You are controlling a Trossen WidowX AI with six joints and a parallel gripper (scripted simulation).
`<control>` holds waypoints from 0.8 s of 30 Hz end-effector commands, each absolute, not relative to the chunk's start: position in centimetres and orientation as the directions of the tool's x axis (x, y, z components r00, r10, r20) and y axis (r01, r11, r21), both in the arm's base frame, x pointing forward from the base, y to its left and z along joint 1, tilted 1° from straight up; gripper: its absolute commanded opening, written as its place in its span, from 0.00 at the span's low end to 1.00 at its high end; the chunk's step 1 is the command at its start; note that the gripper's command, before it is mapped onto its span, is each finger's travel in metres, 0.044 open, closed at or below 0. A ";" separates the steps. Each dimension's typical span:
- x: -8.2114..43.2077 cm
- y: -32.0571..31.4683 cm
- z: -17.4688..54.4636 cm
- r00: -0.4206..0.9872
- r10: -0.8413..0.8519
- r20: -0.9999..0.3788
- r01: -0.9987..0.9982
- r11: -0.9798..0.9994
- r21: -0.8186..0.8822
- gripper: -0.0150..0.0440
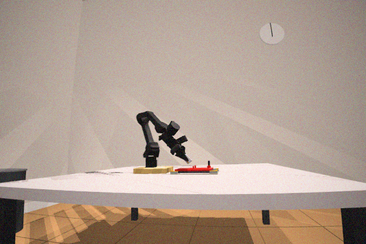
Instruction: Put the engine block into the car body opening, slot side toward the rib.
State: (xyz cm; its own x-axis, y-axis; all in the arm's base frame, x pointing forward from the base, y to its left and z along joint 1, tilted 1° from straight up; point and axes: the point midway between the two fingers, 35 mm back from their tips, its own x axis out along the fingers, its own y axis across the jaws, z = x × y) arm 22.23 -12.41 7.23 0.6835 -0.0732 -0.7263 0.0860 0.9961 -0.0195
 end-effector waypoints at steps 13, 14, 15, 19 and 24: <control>22.2 -12.3 4.5 0.682 -0.065 -0.728 0.079 0.997 -0.015 0.25; 22.3 -12.3 4.4 0.682 -0.065 -0.728 0.079 0.997 -0.015 0.25; 22.3 -12.3 4.3 0.682 -0.065 -0.729 0.079 0.997 -0.015 0.25; 22.3 -12.3 3.7 0.682 -0.065 -0.729 0.079 0.997 -0.015 0.25; 22.5 -12.5 4.4 0.690 -0.073 -0.720 0.083 0.996 -0.021 0.34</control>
